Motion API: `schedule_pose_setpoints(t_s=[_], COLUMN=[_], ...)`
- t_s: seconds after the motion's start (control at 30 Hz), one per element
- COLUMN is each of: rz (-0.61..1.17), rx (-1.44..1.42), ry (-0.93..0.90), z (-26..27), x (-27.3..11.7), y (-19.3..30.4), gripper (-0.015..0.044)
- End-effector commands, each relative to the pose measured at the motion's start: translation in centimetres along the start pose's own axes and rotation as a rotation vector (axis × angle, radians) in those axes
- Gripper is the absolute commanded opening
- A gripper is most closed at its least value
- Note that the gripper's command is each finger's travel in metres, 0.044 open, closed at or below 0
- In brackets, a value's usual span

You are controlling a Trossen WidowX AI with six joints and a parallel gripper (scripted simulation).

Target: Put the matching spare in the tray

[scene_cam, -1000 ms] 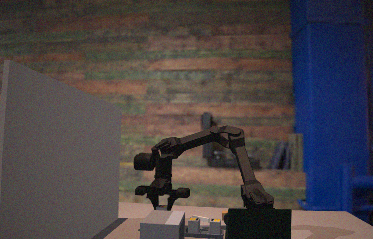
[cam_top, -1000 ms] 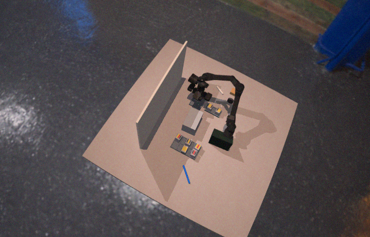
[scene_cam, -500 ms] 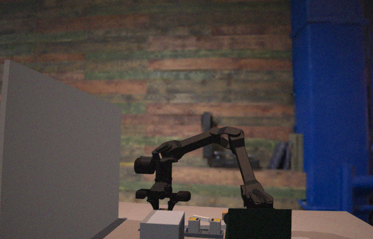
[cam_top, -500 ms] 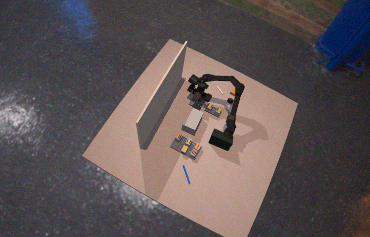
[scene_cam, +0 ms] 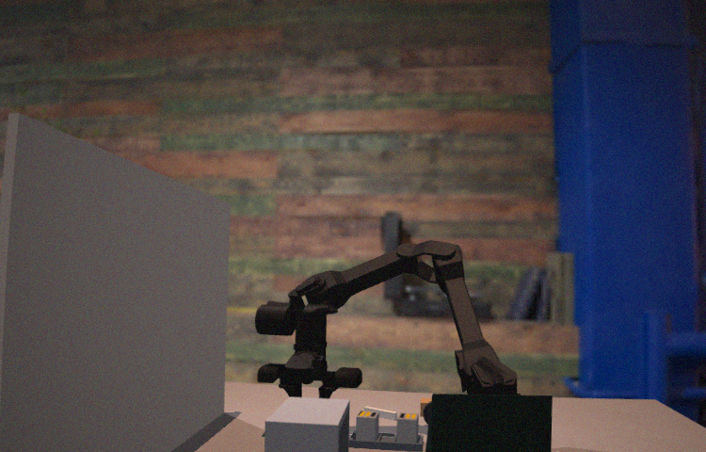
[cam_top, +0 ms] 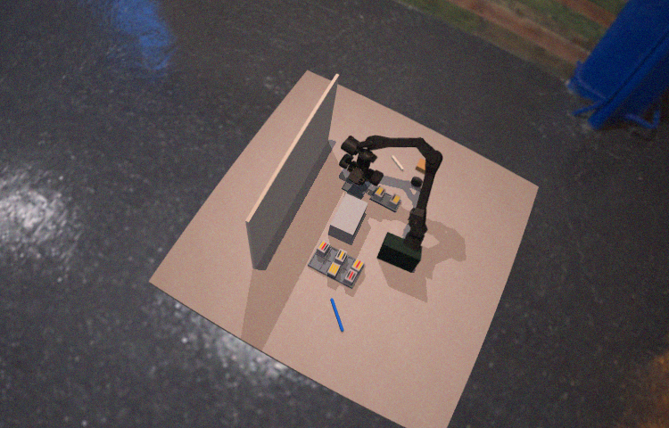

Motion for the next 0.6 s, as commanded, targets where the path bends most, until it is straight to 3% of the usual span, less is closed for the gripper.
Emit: schedule_pose_setpoints(t_s=[0.0, 0.07, 0.57], rz=[-0.005, -0.005, 0.000], rx=[-0.006, -0.006, 0.000], ry=[0.002, 0.002, 0.000], z=[0.06, 0.09, 0.04], x=[0.23, 0.38, 0.24], y=[-0.07, -0.06, 0.02], gripper=[0.0000, 0.0000, 0.0394])
Point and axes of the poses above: the point midway between the two fingers, 35 mm back from their tips, its own x axis out along the fingers, its own z axis across the jaws, y = z × x, the point moved 6 cm from there along -x, back along the fingers, and after that the axes turned 8 degrees about x, right-handed, at the moved point
